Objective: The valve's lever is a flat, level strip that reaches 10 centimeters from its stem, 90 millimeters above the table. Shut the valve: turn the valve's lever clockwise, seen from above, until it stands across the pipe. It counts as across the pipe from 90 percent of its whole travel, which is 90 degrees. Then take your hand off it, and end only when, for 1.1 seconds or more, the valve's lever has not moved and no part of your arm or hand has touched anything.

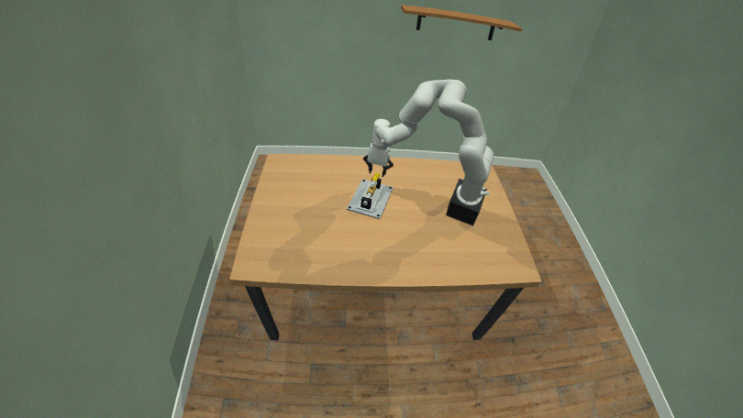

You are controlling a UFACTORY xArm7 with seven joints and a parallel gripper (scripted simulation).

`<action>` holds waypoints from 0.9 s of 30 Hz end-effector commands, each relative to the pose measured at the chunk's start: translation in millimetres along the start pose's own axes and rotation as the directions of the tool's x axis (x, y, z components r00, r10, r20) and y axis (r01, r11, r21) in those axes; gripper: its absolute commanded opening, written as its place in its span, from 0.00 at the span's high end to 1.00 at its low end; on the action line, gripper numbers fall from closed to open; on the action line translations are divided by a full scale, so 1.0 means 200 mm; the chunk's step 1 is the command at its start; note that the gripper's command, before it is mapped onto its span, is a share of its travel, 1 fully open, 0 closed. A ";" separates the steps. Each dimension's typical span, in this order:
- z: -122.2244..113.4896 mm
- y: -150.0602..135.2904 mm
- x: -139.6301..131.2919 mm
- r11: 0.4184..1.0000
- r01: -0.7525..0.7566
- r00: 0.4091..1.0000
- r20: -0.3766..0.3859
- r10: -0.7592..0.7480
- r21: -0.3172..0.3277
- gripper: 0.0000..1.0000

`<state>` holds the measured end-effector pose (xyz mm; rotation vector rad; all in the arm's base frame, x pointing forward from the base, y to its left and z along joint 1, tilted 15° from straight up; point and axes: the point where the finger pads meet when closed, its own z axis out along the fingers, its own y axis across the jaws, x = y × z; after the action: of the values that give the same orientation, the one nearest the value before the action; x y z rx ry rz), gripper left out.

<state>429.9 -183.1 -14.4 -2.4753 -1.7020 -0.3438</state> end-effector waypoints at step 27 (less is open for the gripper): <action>0.05 0.01 0.00 1.000 -0.001 1.000 0.001 0.001 -0.004 0.32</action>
<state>430.9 -181.2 -22.5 -2.4751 -1.7019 -0.3437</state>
